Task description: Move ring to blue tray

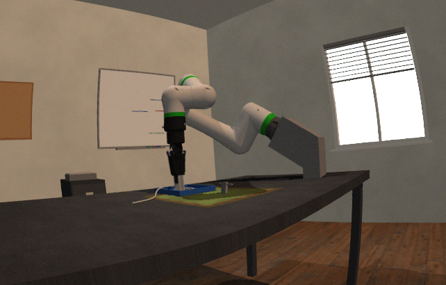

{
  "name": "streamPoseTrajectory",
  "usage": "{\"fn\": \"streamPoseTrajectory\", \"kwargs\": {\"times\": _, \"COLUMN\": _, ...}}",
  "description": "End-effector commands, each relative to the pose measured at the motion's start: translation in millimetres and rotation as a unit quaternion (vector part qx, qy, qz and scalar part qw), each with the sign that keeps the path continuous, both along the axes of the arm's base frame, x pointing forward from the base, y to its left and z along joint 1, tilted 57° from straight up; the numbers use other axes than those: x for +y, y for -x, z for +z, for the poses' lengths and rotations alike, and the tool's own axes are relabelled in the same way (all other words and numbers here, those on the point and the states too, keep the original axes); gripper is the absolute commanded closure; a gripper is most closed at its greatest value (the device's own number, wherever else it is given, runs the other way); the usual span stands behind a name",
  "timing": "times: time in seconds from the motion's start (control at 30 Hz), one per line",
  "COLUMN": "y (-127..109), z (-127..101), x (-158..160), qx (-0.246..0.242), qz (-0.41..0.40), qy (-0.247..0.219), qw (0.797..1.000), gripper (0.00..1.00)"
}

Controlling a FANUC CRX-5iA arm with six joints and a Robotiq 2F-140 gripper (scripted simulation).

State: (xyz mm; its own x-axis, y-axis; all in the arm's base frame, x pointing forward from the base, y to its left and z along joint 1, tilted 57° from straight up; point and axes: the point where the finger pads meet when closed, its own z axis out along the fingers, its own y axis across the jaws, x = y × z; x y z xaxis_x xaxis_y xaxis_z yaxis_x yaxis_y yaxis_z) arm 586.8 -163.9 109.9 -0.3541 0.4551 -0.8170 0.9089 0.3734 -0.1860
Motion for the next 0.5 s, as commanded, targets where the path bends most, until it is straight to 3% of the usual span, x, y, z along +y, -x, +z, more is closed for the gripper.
{"fn": "streamPoseTrajectory", "kwargs": {"times": 0.0, "y": 0, "z": 2, "x": 3, "qx": 0.0, "qz": 0.001, "qy": 0.0, "qw": 1.0, "gripper": 0.76}}
{"fn": "streamPoseTrajectory", "kwargs": {"times": 0.47, "y": 14, "z": 37, "x": 54, "qx": 0.0, "qz": 0.001, "qy": 0.0, "qw": 1.0, "gripper": 0.76}}
